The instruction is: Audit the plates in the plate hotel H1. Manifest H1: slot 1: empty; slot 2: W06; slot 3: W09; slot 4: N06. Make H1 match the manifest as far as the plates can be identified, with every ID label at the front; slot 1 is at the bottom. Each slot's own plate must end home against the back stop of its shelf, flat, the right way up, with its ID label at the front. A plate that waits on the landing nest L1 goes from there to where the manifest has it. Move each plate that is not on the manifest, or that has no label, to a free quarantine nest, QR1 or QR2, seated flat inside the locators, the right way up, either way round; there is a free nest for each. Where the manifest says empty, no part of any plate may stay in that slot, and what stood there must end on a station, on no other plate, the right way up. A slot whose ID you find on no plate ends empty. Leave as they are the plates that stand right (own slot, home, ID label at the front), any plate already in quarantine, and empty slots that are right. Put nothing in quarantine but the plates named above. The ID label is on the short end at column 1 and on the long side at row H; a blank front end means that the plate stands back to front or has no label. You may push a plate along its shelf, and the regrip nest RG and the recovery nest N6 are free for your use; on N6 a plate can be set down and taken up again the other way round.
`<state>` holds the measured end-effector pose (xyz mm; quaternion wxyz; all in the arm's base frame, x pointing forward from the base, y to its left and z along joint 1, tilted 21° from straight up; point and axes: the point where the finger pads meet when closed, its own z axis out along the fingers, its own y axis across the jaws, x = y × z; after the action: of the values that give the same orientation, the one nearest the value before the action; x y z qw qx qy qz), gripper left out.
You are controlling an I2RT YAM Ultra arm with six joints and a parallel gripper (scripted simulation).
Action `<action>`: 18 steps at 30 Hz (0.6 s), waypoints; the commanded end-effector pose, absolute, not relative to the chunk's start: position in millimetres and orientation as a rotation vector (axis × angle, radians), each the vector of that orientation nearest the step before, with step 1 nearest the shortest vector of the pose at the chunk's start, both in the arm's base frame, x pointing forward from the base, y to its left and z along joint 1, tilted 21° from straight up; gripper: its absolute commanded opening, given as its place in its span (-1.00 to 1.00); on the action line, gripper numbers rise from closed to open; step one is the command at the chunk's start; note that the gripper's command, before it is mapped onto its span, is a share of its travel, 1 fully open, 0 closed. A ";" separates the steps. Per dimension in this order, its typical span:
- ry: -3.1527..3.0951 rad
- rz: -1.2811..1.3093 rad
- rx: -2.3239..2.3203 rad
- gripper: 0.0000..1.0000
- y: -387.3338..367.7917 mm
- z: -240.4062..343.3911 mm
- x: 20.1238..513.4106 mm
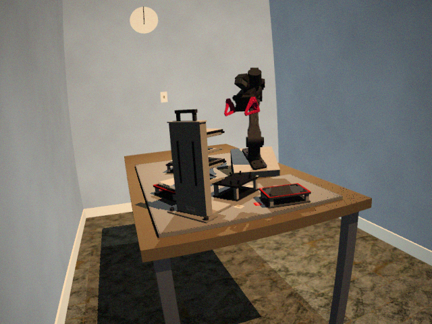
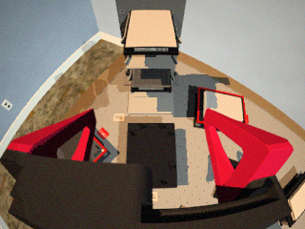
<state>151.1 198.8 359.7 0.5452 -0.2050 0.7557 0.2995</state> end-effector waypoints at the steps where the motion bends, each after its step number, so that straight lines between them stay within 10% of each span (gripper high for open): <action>1: 1.790 0.709 -0.483 1.00 196.7 362.1 151.1; 18: 1.811 0.682 -0.500 1.00 199.7 354.3 154.3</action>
<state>151.1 199.0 359.7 0.5449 -0.2055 0.7557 0.2996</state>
